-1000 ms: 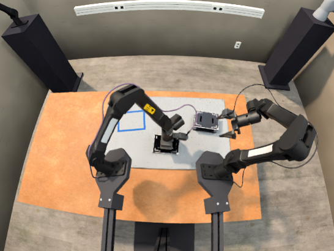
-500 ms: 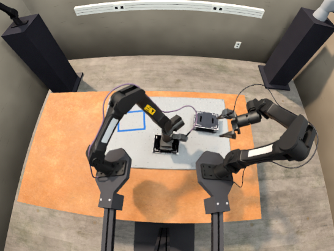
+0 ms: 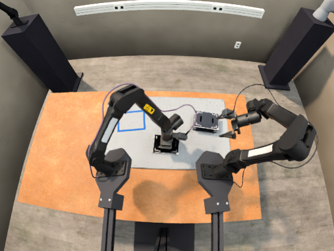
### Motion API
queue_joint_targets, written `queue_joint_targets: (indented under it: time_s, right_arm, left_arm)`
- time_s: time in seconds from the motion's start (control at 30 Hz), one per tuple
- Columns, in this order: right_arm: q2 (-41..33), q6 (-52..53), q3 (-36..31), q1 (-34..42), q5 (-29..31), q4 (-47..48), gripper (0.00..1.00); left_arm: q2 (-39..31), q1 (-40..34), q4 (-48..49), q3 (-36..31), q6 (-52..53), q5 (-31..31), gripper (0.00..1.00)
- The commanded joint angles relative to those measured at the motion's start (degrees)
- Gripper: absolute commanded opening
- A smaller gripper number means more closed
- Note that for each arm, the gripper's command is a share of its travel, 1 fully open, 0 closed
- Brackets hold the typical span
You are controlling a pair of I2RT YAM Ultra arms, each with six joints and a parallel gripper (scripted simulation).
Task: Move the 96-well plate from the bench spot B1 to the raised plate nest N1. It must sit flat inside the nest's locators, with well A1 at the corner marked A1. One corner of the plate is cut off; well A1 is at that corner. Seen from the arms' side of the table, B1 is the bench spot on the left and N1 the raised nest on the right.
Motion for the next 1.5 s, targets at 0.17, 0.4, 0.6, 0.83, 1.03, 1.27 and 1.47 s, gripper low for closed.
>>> queue_joint_targets:
  time_s: [0.17, 0.4, 0.6, 0.83, 1.03, 1.27, 1.47]
  right_arm:
    - [-1.57, -0.47, 1.42, 0.08, -1.89, -1.6, 1.0]
    - [-1.57, -0.47, 1.42, 0.08, -1.89, -1.6, 1.0]
    - [-1.57, -0.47, 1.42, 0.08, -1.89, -1.6, 1.0]
    - [-1.57, -0.47, 1.42, 0.08, -1.89, -1.6, 1.0]
    - [-1.57, -0.47, 1.42, 0.08, -1.89, -1.6, 1.0]
    - [-1.57, -0.47, 1.42, 0.08, -1.89, -1.6, 1.0]
    - [-1.57, -0.47, 1.42, 0.08, -1.89, -1.6, 1.0]
  left_arm:
    - [0.72, -0.49, 0.44, 0.36, 0.31, 0.08, 0.79]
    - [-0.23, -0.32, -0.07, -0.3, -0.28, 0.01, 0.79]
    - [1.5, 0.43, 2.29, 0.16, 1.21, -0.52, 0.79]
    - [3.73, 1.13, 3.18, 2.2, 2.32, -0.58, 0.79]
    - [5.86, 2.43, 4.31, 3.13, 3.01, -1.17, 0.79]
    - [2.7, 1.15, 2.01, 0.33, 1.45, -0.4, 0.9]
    - [1.87, 0.76, 1.52, 0.08, 1.99, -0.06, 1.0]
